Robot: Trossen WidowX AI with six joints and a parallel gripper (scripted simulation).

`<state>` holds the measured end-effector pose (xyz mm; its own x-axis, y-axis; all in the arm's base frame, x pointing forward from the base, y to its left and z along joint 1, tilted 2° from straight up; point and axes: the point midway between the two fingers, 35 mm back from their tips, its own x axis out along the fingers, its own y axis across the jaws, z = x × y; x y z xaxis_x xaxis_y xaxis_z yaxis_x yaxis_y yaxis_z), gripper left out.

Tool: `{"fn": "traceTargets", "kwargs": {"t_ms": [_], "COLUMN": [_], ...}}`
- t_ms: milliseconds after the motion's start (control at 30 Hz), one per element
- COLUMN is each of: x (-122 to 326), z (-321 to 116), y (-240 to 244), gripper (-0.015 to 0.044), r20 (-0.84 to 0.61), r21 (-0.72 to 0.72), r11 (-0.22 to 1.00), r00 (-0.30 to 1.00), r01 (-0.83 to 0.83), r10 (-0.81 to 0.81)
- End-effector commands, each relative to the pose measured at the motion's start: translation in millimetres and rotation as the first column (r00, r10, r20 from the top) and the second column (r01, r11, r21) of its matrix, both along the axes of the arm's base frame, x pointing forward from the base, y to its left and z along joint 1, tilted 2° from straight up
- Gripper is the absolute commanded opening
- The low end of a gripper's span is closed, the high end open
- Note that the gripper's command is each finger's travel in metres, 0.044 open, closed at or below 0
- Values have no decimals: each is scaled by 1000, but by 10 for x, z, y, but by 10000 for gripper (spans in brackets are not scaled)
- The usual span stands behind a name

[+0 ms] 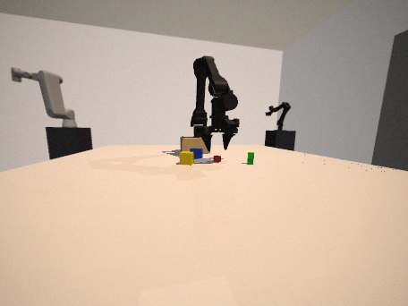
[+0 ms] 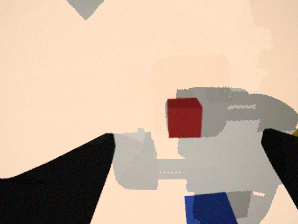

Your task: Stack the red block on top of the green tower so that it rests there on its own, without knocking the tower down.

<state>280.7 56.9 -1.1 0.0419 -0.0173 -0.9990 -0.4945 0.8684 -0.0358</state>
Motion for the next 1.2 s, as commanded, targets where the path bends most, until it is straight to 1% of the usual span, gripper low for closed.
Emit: {"fn": "traceTargets", "kwargs": {"t_ms": [0, 767, 1167], "x": [-9, 3, 3], "z": [-76, -387, -398], "y": [-11, -16, -16], "gripper": [440, 440, 440], "r20": [-3, -3, -3], "r21": [-7, -7, -7], "r11": [1000, 1000, 1000], "r00": [1000, 1000, 1000], "r01": [-5, -5, -5], "r10": [5, 5, 5]}}
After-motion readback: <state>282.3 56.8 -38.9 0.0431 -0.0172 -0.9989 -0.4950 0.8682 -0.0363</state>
